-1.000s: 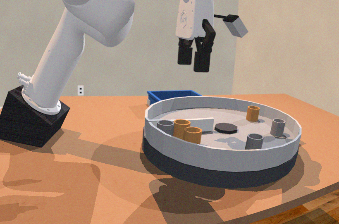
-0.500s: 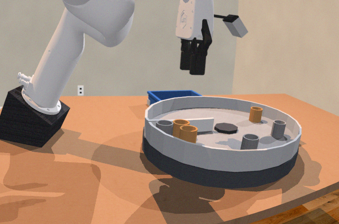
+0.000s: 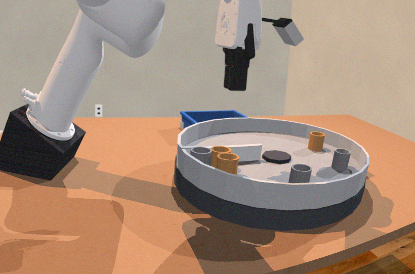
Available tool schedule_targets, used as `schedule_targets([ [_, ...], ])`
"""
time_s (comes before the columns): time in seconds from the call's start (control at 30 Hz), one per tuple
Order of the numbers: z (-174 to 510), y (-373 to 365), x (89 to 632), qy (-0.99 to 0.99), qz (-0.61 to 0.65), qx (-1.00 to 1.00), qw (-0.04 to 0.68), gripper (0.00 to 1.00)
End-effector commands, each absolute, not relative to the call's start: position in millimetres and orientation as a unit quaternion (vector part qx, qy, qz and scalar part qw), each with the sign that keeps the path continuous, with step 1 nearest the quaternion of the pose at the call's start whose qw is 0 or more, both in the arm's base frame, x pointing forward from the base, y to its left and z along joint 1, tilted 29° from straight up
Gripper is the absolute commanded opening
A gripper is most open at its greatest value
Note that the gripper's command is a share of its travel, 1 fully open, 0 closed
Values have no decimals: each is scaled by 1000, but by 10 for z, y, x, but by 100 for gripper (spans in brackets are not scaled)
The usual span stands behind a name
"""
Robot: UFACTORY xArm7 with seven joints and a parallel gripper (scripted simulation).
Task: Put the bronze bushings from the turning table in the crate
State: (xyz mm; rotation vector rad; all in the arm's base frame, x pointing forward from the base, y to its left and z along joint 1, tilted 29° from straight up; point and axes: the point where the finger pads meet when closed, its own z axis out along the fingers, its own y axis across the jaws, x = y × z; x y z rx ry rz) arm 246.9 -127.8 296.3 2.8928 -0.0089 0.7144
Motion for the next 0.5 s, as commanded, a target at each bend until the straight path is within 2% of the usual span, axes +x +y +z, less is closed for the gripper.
schedule_targets([
  [0.0, 2972, -1278, 2469, -3, 240, 967, 81, 12],
  [0.4, 2972, -1278, 2469, -3, 240, 967, 81, 12],
  [0.47, 2972, -1278, 2469, -3, 240, 967, 81, 15],
])
